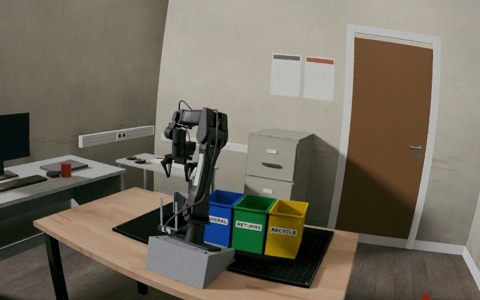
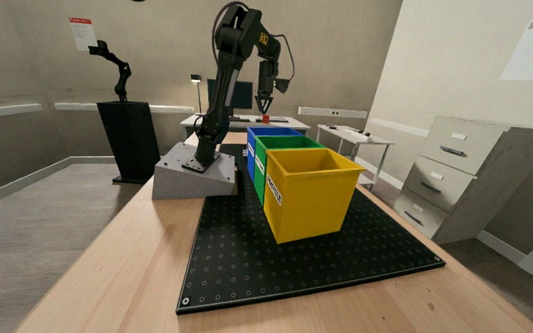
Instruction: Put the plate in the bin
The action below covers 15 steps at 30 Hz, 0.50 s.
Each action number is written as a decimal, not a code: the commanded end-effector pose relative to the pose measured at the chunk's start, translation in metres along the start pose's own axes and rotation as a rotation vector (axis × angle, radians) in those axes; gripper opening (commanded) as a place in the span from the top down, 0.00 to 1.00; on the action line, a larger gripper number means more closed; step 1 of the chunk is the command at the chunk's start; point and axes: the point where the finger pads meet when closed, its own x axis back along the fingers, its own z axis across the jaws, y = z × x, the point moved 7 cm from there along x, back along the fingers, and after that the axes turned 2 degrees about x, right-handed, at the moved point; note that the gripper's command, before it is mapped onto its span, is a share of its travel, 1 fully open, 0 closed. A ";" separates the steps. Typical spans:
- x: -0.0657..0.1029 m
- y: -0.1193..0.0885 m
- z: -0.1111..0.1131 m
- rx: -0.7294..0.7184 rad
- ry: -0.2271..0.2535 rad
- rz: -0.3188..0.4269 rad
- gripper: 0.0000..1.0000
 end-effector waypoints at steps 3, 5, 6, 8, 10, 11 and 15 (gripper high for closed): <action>0.002 0.002 -0.005 -0.009 0.020 -0.034 0.00; -0.002 0.002 -0.004 -0.008 0.020 -0.034 0.00; -0.003 0.001 -0.004 -0.004 0.021 -0.034 0.00; -0.006 0.001 -0.004 -0.005 0.021 -0.034 0.00; -0.010 0.002 -0.004 -0.009 0.021 -0.033 0.00; -0.012 0.002 -0.004 -0.009 0.021 -0.032 0.00; -0.015 0.001 -0.003 -0.003 0.024 -0.031 0.00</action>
